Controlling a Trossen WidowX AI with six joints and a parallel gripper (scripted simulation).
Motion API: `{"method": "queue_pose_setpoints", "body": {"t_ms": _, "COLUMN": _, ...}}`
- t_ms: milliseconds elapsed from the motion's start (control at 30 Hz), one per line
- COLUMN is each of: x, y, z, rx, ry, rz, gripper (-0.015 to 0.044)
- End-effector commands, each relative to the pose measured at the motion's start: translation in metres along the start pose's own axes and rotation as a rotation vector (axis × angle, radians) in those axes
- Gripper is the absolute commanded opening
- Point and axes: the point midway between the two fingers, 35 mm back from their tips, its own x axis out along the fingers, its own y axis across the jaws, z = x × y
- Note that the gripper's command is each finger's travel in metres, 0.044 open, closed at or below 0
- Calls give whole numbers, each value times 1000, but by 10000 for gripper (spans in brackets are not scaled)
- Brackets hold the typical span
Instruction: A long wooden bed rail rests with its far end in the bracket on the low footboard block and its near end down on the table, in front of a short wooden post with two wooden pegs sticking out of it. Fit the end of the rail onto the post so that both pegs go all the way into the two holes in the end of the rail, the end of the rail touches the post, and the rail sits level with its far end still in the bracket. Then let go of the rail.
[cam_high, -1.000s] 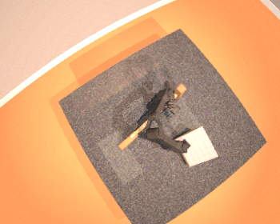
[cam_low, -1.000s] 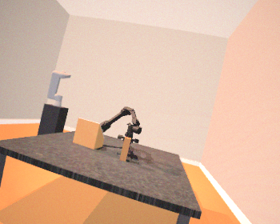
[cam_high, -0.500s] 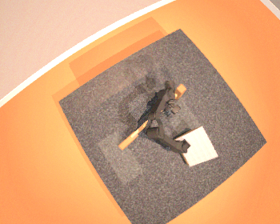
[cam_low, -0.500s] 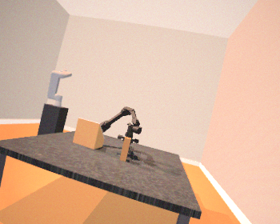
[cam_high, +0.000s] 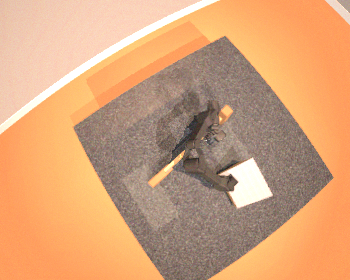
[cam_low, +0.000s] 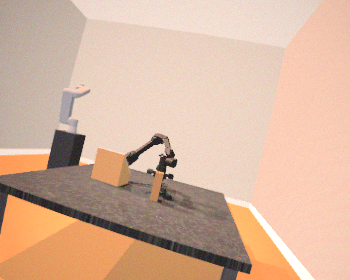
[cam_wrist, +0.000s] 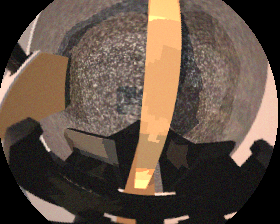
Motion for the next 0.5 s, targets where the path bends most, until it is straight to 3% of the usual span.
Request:
{"method": "queue_pose_setpoints", "body": {"t_ms": 0, "x": -4, "y": -2, "z": -4, "rx": -1, "ry": 7, "rz": -10, "gripper": 0}}
{"method": "queue_pose_setpoints", "body": {"t_ms": 467, "x": -4, "y": -2, "z": -8, "rx": -1, "ry": 7, "rz": -10, "gripper": 0}}
